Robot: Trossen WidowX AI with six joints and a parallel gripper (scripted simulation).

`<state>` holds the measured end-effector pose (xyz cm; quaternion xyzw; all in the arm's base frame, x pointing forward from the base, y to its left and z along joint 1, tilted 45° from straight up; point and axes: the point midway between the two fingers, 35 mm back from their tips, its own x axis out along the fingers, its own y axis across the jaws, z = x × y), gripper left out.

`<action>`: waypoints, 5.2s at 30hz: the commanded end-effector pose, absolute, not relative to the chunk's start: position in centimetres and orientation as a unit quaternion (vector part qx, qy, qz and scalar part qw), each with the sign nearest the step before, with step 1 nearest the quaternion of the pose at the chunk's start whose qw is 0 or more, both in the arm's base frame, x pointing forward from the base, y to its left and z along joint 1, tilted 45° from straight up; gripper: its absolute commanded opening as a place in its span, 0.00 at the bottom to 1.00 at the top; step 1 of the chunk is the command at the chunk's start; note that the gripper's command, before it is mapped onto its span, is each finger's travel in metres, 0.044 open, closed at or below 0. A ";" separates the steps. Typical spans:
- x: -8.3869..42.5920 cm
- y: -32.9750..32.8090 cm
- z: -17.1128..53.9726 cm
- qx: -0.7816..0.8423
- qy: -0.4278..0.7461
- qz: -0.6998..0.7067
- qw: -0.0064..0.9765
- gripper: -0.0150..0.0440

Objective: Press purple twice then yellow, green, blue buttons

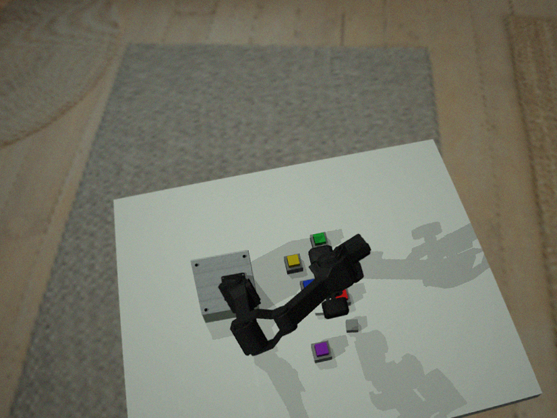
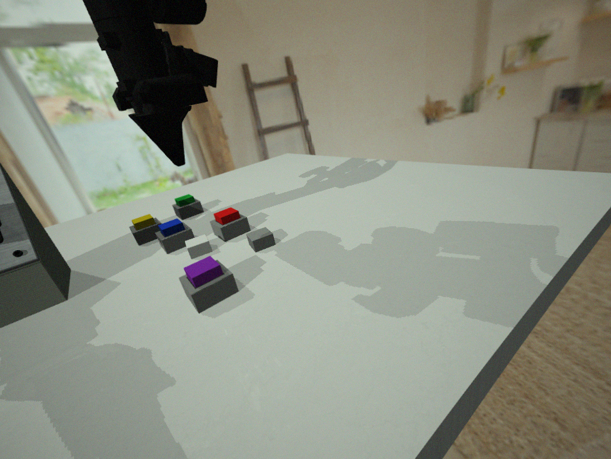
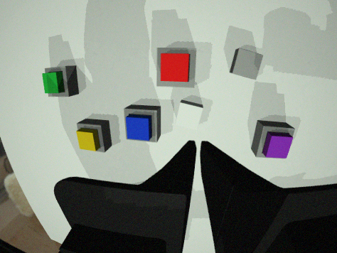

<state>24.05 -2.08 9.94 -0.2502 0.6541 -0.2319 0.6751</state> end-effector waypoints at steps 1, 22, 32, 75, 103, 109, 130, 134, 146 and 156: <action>23.3 2.6 5.5 -0.250 0.663 -0.227 0.668 0.29; 18.1 5.2 -6.9 -0.268 0.654 -0.261 0.658 0.29; 18.1 4.3 -7.8 -0.268 0.654 -0.261 0.658 0.29; 18.1 5.9 -6.3 -0.268 0.654 -0.261 0.658 0.29; 27.3 9.5 -10.4 -0.266 0.652 -0.261 0.660 0.29; 27.3 9.2 -10.7 -0.267 0.652 -0.261 0.660 0.29; 27.4 6.9 -13.0 -0.267 0.652 -0.262 0.660 0.29; 27.4 6.8 -13.1 -0.267 0.652 -0.262 0.660 0.29; 27.4 6.8 -13.1 -0.267 0.652 -0.262 0.660 0.29; 27.3 9.3 -10.6 -0.267 0.652 -0.261 0.660 0.29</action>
